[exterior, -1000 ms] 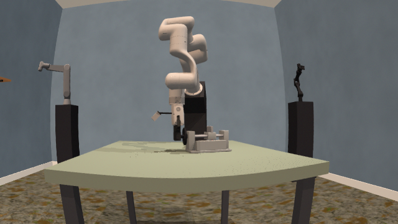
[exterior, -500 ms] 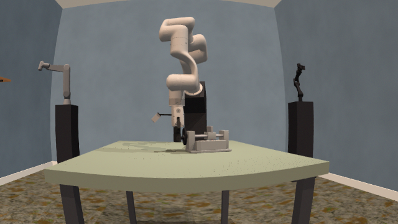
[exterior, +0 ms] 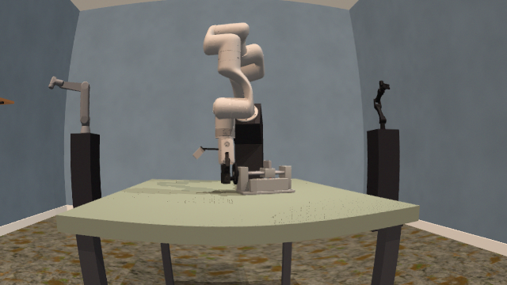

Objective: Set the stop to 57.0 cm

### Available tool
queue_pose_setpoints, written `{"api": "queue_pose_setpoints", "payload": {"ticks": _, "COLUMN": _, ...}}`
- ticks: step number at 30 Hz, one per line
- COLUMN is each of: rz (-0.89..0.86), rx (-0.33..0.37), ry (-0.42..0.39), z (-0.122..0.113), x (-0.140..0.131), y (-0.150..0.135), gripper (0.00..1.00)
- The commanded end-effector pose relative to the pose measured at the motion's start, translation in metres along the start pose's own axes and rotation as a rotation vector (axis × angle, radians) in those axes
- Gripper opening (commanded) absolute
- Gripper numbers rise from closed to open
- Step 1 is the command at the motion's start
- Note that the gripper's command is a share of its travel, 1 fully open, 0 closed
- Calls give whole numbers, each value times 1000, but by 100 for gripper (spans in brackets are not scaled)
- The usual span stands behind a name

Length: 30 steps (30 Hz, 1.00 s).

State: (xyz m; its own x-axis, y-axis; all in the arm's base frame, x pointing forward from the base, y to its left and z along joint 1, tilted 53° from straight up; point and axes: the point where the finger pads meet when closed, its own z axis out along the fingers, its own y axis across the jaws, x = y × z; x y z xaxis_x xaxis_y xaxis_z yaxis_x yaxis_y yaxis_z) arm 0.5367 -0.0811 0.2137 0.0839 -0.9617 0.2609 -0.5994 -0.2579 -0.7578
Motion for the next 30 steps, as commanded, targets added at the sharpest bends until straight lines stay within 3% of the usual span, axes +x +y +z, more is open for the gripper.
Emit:
{"api": "queue_pose_setpoints", "payload": {"ticks": 1, "rz": 1, "rx": -1, "ry": -2, "z": 10, "x": 0, "y": 12, "gripper": 6}}
{"api": "queue_pose_setpoints", "payload": {"ticks": 11, "rz": 1, "rx": -1, "ry": -2, "z": 7, "x": 0, "y": 41, "gripper": 6}}
{"api": "queue_pose_setpoints", "payload": {"ticks": 30, "rz": 1, "rx": -1, "ry": -2, "z": -14, "x": 0, "y": 54, "gripper": 6}}
